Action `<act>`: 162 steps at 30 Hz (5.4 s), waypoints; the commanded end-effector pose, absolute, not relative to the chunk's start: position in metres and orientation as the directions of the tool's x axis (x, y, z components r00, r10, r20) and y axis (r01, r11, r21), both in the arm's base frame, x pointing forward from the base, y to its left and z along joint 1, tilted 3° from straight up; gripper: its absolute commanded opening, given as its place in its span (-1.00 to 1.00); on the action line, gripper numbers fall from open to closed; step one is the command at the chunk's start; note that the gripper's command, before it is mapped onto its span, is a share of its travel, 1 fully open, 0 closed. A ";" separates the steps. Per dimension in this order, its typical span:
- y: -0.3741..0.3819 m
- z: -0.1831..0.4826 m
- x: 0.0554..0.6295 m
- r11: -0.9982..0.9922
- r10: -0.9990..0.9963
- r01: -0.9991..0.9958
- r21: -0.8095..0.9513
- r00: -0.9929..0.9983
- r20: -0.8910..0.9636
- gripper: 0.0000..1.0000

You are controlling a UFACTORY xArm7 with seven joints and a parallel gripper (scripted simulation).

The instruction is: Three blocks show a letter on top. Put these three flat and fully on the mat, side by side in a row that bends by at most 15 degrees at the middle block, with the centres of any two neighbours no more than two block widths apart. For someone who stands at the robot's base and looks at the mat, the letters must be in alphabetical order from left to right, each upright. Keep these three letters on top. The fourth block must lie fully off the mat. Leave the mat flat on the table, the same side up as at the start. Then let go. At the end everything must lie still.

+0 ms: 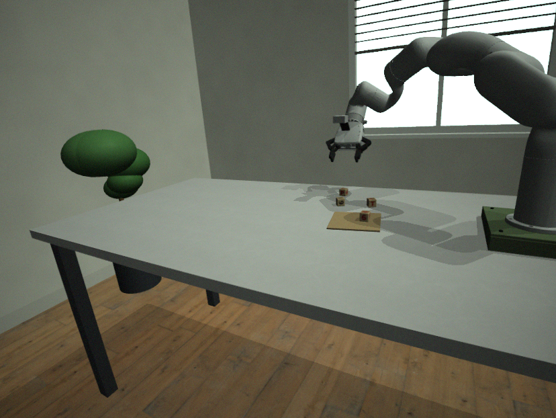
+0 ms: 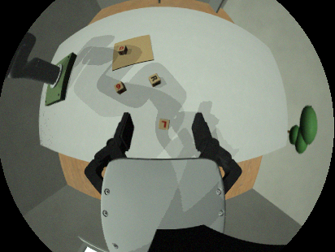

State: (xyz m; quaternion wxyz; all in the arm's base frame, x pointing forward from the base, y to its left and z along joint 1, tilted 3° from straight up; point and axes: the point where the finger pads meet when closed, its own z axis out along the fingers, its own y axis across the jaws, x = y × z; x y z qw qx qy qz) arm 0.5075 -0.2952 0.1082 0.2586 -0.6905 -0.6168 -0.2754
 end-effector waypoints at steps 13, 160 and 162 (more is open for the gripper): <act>-0.236 0.117 0.510 0.130 0.813 0.990 0.055 -0.139 0.565 1.00; -0.034 0.087 0.397 -0.154 -0.987 -0.988 0.026 0.155 0.039 1.00; -0.034 0.086 0.397 -0.210 -0.977 -0.977 0.028 0.211 0.037 1.00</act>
